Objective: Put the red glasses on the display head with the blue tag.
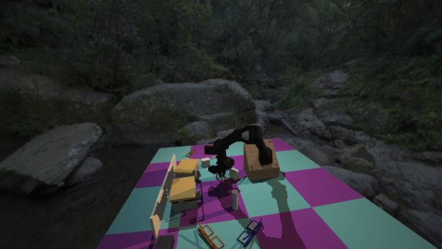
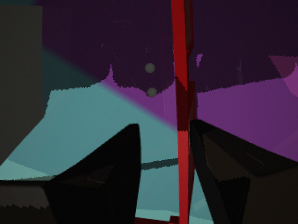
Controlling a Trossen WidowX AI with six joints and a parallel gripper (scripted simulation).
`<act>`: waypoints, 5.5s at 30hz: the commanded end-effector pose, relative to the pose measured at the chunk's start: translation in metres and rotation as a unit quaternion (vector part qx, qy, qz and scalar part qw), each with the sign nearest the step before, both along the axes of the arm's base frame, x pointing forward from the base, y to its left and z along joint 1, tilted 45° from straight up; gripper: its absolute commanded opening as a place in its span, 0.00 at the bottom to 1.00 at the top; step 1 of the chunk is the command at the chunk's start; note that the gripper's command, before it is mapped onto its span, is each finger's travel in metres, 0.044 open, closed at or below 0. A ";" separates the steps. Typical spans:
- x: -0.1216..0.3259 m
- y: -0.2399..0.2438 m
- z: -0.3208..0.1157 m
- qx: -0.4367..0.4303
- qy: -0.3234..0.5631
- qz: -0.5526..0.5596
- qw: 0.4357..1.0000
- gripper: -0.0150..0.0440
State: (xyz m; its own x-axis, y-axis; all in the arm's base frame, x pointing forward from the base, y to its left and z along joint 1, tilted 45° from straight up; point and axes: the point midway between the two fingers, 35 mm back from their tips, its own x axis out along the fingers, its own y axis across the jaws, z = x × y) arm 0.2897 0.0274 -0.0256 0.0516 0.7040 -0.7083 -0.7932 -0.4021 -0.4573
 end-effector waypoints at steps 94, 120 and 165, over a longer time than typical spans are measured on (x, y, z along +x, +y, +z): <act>0.002 0.006 -0.004 -0.004 -0.007 0.004 1.000 0.29; 0.002 -0.066 0.061 -0.003 -0.001 0.003 1.000 0.25; -0.003 -0.027 0.118 -0.090 0.326 -0.407 0.848 0.25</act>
